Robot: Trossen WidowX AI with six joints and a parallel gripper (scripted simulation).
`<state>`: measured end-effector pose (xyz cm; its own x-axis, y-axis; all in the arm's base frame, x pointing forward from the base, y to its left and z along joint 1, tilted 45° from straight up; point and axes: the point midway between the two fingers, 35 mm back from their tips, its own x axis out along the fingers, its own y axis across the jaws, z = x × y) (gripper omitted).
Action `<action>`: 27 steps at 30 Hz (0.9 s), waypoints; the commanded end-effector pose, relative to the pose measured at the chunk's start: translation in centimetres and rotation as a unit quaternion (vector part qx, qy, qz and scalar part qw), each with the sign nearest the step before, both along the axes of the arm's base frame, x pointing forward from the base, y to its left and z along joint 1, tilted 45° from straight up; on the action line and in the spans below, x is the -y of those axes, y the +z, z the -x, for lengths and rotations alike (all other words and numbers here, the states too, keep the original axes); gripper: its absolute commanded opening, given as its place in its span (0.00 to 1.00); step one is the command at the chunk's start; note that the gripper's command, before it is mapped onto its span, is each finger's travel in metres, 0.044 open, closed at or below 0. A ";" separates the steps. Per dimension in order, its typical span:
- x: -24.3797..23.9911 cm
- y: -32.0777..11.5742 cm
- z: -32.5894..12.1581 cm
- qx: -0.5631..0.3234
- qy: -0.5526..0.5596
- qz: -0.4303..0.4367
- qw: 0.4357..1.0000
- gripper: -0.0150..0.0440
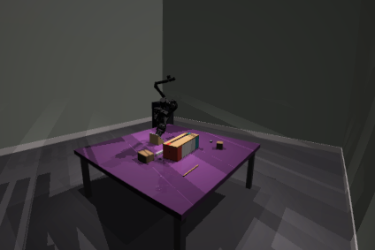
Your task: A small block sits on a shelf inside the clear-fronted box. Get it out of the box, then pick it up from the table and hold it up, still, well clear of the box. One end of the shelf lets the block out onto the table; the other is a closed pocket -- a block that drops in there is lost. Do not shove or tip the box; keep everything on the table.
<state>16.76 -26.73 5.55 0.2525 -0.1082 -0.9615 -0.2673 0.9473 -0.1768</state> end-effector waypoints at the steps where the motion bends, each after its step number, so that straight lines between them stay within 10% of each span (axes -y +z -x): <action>1: -3.8 0.6 -3.4 0.000 0.145 -0.022 0.989 0.93; 12: -20.2 4.5 -8.9 0.023 0.641 -0.116 0.759 0.93; 27: -21.0 4.0 -9.1 0.024 0.647 -0.117 0.753 0.93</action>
<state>25.79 -6.11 9.88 0.0380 0.4246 -0.9046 -0.9918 -0.0947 -0.0861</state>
